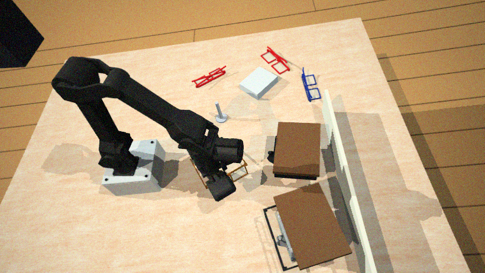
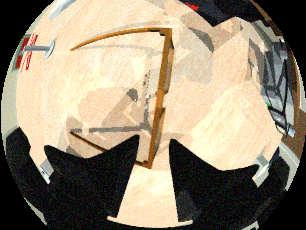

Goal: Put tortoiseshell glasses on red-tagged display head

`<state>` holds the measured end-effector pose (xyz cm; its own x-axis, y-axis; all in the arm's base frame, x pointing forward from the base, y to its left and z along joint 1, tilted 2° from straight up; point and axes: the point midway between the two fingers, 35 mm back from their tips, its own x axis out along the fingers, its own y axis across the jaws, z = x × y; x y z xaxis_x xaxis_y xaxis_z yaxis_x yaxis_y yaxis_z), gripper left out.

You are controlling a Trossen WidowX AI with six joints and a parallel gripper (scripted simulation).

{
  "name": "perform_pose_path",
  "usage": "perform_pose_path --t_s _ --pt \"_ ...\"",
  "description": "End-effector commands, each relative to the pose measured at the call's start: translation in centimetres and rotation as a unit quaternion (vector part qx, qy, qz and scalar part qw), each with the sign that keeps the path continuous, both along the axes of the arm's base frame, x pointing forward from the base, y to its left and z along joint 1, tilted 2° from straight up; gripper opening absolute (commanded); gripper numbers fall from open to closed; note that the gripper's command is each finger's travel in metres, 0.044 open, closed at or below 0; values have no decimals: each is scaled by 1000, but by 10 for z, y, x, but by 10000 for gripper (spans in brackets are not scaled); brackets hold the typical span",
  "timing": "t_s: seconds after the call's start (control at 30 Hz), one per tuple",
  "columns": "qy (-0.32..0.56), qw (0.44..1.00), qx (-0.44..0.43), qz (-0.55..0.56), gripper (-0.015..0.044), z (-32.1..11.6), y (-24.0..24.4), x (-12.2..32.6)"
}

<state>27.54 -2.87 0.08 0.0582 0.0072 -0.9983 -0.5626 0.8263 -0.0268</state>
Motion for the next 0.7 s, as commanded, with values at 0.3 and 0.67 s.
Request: perform_pose_path --t_s 0.3,0.67 --pt "4 1000 3 -1 140 -22 2 -3" --pt "2 1000 0 0 48 -19 1 -1"
